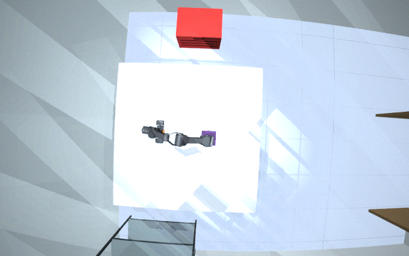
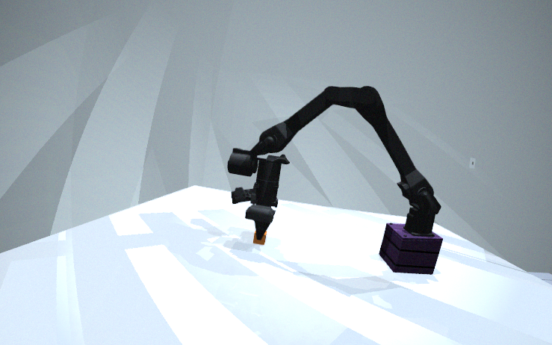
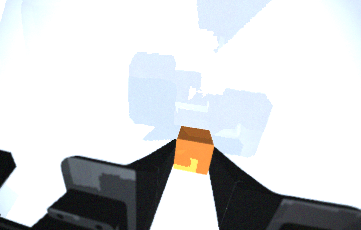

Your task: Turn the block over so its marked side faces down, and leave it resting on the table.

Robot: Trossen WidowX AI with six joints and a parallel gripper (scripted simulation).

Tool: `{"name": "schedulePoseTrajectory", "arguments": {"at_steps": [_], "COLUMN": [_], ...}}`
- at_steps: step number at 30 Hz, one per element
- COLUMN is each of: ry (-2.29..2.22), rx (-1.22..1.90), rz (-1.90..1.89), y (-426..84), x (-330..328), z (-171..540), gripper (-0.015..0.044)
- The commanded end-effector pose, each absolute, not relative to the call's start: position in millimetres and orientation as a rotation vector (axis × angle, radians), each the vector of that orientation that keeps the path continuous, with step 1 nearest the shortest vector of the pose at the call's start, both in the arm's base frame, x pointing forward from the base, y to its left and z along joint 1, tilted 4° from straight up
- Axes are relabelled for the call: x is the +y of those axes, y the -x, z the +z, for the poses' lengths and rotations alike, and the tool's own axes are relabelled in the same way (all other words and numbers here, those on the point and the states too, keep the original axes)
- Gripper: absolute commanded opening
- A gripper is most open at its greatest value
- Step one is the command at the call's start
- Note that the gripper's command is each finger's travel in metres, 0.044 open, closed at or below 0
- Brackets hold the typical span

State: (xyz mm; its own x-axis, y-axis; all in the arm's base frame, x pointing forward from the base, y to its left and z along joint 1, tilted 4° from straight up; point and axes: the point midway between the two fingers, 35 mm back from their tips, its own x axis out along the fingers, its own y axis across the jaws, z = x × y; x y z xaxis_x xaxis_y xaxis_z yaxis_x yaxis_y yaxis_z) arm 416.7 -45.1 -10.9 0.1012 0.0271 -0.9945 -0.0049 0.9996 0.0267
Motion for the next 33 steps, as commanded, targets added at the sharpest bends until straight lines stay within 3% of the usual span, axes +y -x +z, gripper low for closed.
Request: {"name": "schedulePoseTrajectory", "arguments": {"at_steps": [1,12,18,33], "ry": [-0.014,-0.014,-0.014,-0.019], "rx": [1.469,1.469,1.468,1.332], "rz": [0.02,0.02,0.02,0.016], "y": [-417,-417,-414,-418], "x": [-46,-46,-46,-47], "z": [-11,-10,19,10], "gripper": [0.0092,0.0,0.0,0.0]}}
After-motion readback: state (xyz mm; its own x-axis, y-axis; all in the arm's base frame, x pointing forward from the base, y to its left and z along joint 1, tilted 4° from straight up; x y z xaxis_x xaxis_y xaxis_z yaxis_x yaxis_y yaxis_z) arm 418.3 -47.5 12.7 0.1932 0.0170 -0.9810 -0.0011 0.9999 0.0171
